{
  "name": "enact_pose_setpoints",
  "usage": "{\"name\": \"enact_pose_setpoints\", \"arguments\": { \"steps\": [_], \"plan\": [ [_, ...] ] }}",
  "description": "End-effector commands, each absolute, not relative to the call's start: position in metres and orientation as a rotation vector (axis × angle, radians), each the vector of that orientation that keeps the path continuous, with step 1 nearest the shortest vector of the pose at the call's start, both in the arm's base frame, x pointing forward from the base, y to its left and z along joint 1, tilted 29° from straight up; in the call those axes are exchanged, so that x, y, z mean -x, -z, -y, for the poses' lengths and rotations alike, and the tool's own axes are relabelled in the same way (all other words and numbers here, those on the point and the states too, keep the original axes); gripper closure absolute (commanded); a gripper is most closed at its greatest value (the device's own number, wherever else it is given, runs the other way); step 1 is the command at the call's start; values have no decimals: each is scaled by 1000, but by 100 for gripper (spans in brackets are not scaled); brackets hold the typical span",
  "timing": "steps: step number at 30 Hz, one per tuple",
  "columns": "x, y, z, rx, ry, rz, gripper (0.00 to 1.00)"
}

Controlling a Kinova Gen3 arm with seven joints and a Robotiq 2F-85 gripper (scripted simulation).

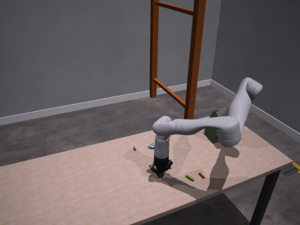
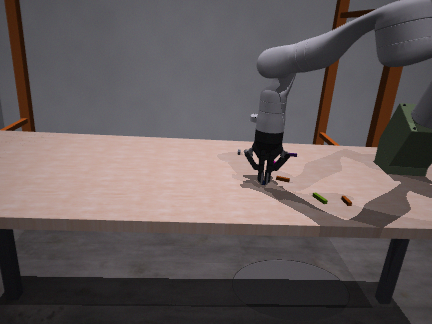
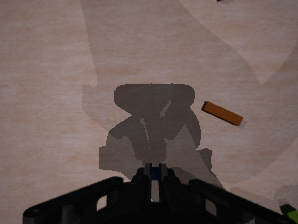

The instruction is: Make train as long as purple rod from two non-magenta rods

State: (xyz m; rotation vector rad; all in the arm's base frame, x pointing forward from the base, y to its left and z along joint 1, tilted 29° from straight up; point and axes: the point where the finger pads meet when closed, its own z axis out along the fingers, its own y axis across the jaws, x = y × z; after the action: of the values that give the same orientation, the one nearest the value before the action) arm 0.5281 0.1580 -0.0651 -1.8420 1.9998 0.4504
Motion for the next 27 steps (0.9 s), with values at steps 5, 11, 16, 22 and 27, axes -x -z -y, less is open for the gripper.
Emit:
{"name": "enact_pose_setpoints", "arguments": {
  "steps": [5,11,16,22,27],
  "plan": [
    [-532,66,-160,1831,-444,-2004,95],
    [-532,70,-162,1831,-444,-2004,95],
    [-532,73,-164,1831,-444,-2004,95],
    [-532,73,-164,1831,-444,-2004,95],
    [-532,73,-164,1831,-444,-2004,95]
  ]
}}
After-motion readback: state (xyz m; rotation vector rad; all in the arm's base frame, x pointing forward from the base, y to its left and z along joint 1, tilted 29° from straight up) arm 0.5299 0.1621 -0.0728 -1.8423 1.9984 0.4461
